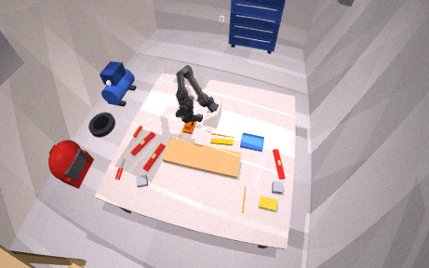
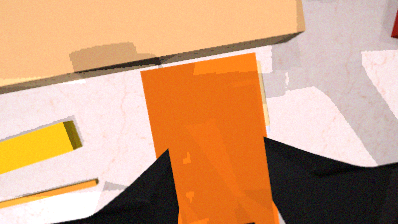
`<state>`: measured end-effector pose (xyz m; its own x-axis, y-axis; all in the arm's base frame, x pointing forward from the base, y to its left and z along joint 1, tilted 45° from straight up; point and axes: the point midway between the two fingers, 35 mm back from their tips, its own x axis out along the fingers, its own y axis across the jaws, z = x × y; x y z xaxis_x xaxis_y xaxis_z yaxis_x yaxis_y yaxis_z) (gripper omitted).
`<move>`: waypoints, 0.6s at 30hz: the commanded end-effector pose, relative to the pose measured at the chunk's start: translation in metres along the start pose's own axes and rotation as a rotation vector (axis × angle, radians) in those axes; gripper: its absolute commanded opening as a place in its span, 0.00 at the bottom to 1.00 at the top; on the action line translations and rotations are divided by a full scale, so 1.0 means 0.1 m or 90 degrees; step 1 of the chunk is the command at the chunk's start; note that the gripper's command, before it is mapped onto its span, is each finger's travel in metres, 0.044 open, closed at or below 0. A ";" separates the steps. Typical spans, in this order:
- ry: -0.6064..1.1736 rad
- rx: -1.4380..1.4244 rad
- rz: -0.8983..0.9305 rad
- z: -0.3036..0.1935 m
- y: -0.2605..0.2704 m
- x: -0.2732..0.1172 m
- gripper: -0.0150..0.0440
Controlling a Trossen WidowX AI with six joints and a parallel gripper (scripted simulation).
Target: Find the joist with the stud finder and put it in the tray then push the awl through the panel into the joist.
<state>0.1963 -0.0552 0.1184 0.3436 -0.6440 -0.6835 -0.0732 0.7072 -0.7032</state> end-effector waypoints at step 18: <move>-0.007 0.000 0.001 0.92 -0.36 -0.01 0.25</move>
<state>0.2658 -0.0536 0.1538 0.3427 -0.6446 -0.6834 -0.0752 0.7063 -0.7039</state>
